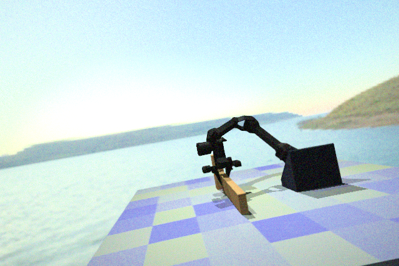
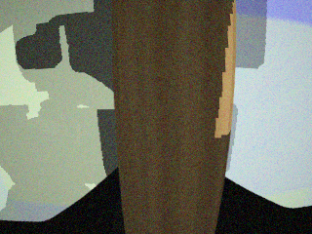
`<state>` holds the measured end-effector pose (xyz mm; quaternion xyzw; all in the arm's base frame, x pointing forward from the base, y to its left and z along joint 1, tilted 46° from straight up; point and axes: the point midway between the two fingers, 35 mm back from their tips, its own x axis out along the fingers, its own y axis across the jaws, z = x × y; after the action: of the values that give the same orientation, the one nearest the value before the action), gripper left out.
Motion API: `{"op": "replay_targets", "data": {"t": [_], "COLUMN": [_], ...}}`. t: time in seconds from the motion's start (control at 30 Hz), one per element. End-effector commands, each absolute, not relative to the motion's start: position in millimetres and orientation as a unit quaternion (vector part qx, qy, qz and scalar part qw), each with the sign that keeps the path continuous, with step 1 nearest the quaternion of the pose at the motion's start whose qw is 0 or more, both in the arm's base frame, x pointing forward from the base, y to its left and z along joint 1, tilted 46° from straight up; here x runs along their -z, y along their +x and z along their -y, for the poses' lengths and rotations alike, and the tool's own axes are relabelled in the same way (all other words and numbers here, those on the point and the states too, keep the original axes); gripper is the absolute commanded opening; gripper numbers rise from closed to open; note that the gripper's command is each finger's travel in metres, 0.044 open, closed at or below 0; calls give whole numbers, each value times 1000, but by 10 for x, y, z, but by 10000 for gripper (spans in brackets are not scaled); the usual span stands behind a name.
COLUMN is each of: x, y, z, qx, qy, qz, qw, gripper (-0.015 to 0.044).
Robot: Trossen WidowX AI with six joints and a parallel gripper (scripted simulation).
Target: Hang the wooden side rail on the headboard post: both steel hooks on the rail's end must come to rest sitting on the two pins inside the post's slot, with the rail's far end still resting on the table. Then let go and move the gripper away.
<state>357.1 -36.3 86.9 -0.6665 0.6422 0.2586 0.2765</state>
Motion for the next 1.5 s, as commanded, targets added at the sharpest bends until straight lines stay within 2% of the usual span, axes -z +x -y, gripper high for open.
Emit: {"op": "replay_targets", "data": {"t": [0.0,1.47], "x": [-897,-928], "y": [3575,3570], "z": [361,399], "qx": [-258,-258], "qy": [-669,-669], "qz": [-640,-640], "qw": [276,276], "gripper": [0,0]}}
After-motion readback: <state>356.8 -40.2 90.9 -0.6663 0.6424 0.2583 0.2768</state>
